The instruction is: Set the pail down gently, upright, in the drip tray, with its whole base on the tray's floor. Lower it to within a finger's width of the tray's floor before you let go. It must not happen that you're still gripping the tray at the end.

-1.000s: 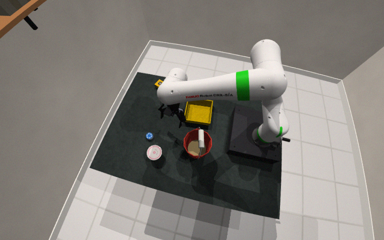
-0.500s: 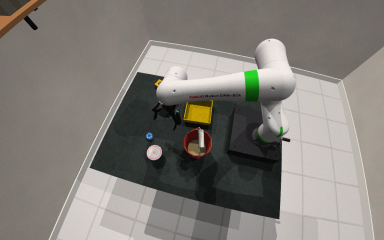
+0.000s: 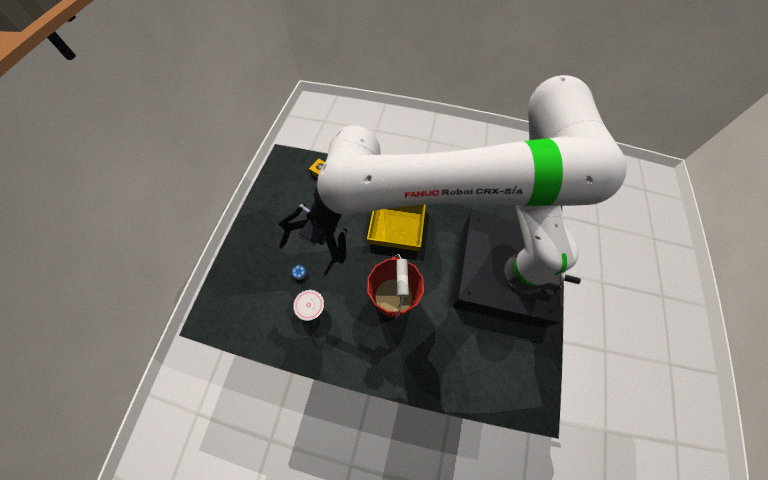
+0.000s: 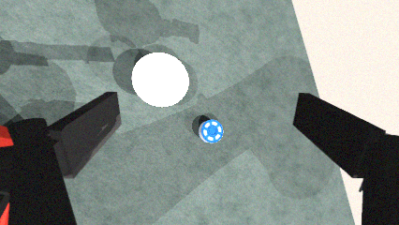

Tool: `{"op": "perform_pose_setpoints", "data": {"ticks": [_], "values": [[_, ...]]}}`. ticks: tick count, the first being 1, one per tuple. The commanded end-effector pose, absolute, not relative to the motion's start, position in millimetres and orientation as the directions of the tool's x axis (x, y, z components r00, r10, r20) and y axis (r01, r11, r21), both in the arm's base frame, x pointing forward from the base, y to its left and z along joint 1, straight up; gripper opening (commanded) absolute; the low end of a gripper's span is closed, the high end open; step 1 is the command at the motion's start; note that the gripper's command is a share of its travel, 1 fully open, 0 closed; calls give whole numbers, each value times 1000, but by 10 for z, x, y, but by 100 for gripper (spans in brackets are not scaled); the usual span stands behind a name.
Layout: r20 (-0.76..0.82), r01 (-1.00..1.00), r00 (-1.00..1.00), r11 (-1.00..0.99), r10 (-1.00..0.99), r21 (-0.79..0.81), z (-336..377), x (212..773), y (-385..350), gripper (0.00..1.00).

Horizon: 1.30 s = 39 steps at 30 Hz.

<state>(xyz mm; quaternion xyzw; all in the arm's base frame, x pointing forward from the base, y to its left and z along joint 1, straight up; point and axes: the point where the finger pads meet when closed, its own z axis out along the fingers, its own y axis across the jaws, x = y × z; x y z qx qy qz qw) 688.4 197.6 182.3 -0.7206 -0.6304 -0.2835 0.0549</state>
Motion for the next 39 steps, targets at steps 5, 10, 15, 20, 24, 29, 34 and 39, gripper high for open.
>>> {"op": "perform_pose_setpoints", "data": {"ticks": [5,10,15,20,24,29,34,39], "values": [[534,917,-9,-206,845,340,2422,6896,2420,100],[575,901,-49,-212,817,378,2858,6849,2727,100],[512,932,-77,-120,856,341,2739,6376,2789,100],[435,956,-103,-32,894,291,2567,5929,2729,100],[371,968,-125,32,920,248,2454,5587,2638,100],[295,976,-154,98,943,196,2351,5214,2493,100],[201,978,-188,164,961,133,2271,4809,2276,100],[122,975,-218,209,968,80,2238,4503,2067,100]]}}
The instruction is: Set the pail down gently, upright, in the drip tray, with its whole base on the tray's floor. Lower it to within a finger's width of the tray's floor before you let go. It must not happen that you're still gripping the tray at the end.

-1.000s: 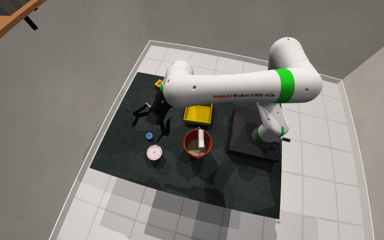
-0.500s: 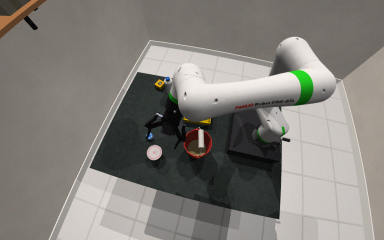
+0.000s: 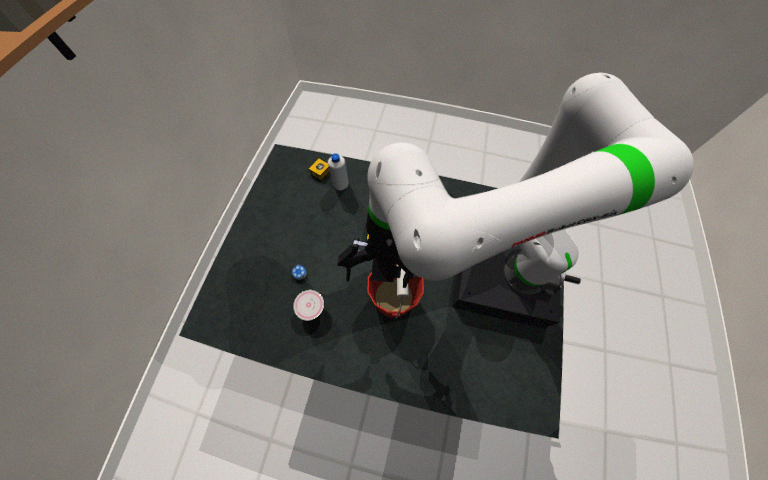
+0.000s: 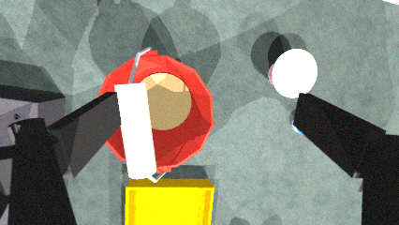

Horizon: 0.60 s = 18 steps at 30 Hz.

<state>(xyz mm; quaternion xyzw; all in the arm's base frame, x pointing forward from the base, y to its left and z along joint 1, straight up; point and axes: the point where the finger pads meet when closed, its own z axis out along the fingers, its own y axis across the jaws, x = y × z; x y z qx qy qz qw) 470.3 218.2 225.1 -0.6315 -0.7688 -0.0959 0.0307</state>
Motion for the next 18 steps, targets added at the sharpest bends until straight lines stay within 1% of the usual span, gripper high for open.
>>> {"op": "perform_pose_setpoints", "data": {"ticks": [1,4,7,18], "values": [[122,975,-218,209,968,80,2238,4503,2067,100],[42,969,-247,246,968,28,2235,4225,1840,100],[4,966,-260,260,966,4,2243,4102,1725,100],[-5,965,-263,263,965,-1,2246,4076,1700,100]]}}
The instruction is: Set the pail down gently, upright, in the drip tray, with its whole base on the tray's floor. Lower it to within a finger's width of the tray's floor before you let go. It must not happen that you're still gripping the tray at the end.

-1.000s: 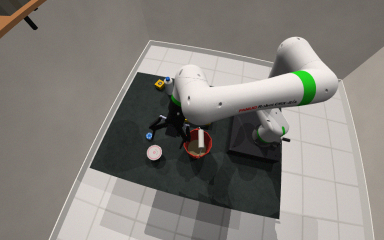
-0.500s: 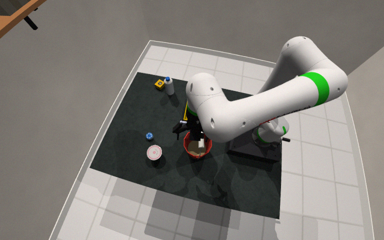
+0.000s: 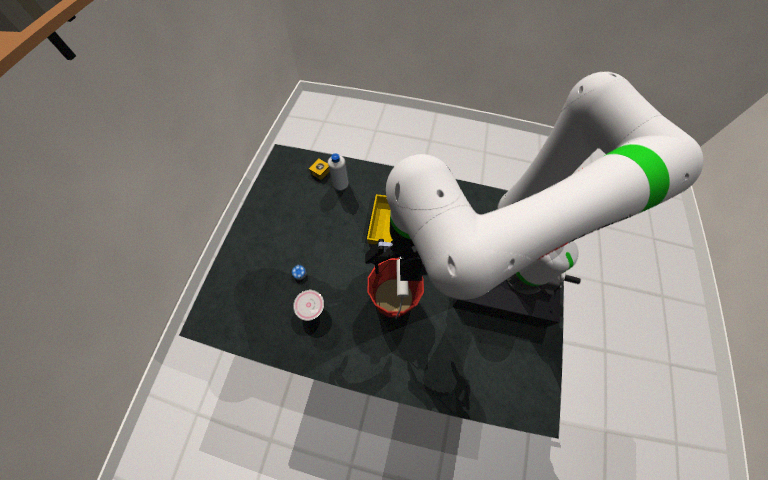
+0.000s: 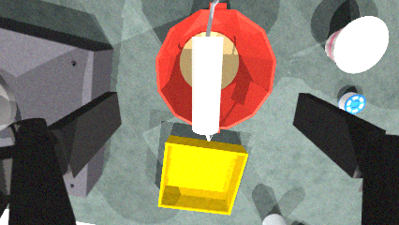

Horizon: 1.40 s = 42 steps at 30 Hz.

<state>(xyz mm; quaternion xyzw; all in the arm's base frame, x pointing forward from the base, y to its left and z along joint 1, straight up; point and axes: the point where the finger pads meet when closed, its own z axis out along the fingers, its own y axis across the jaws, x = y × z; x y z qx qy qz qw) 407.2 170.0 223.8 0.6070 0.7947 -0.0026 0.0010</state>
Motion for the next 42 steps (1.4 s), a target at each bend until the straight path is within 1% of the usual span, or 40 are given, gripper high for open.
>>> {"op": "perform_pose_setpoints", "data": {"ticks": [1,42], "values": [[-5,965,-263,263,965,-1,2246,4076,1700,100],[-3,965,-263,263,965,-2,2188,4077,1701,100]]}}
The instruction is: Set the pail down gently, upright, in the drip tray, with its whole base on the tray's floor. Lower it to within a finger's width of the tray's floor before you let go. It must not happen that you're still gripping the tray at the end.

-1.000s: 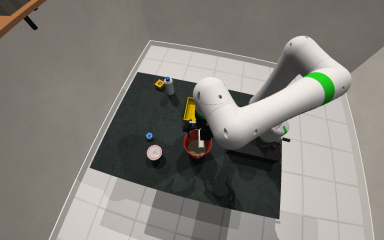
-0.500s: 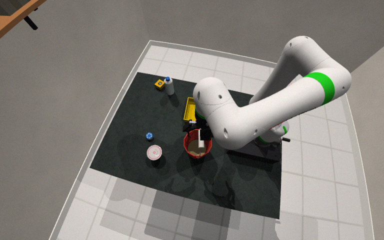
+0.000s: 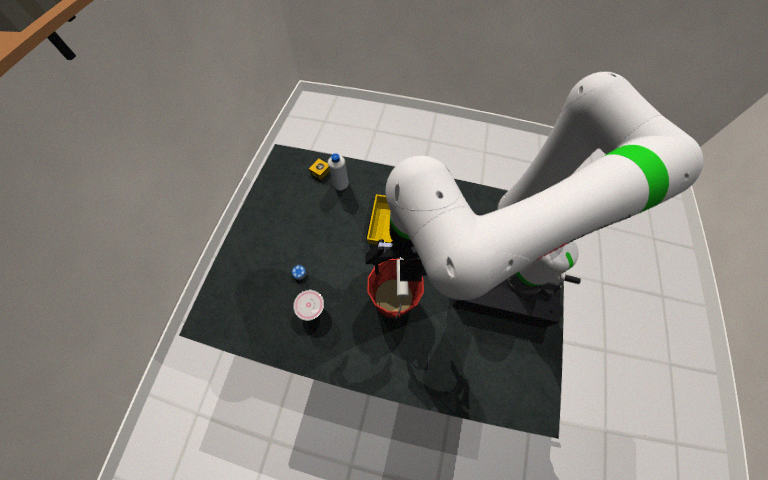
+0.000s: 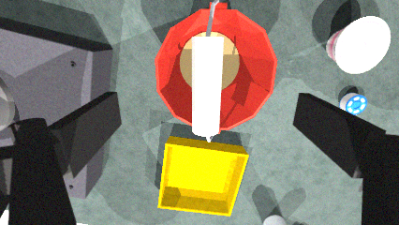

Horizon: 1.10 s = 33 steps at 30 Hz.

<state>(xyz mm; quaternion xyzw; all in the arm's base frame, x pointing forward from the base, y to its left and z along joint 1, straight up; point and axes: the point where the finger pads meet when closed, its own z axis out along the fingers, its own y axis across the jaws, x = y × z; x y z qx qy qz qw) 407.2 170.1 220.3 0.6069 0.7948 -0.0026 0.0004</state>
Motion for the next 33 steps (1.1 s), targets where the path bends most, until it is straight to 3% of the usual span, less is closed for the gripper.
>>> {"op": "perform_pose_setpoints", "data": {"ticks": [1,33], "values": [[-3,965,-263,263,965,-2,2177,4077,1702,100],[-3,965,-263,263,965,-2,1588,4086,1712,100]]}}
